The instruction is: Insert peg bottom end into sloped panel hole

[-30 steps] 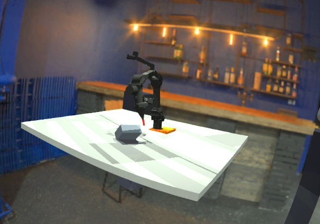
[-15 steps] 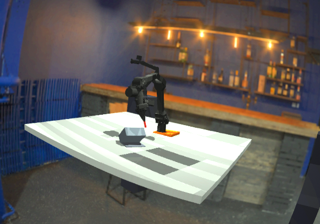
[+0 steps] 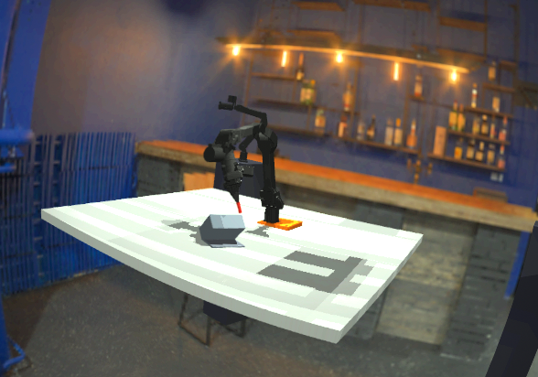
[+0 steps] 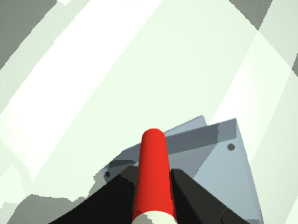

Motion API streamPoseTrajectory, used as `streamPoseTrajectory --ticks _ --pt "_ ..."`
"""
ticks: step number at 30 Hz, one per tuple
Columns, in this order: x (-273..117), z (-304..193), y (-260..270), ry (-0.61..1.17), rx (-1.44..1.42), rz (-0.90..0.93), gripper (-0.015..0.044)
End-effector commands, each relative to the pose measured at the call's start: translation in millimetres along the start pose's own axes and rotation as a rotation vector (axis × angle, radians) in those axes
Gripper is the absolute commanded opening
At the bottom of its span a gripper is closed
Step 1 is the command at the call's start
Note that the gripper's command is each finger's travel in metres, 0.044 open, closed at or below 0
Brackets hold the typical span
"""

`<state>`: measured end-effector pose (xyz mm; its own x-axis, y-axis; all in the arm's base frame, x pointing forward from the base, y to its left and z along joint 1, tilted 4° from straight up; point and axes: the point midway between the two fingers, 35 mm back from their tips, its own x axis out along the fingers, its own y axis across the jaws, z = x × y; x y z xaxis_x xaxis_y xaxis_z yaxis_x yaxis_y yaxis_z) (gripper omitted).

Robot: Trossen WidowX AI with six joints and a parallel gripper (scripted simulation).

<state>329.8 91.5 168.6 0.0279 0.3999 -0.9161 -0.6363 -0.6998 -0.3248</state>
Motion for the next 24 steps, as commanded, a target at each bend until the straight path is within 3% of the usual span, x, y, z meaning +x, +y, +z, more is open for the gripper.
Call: streamPoseTrajectory --ticks 1,24 --pt "-4.1 -5.3 -1.5 0.0 0.0 -0.025 0.0" --pt "-22.2 -32.0 3.1 -0.012 0.03 -0.133 0.0"
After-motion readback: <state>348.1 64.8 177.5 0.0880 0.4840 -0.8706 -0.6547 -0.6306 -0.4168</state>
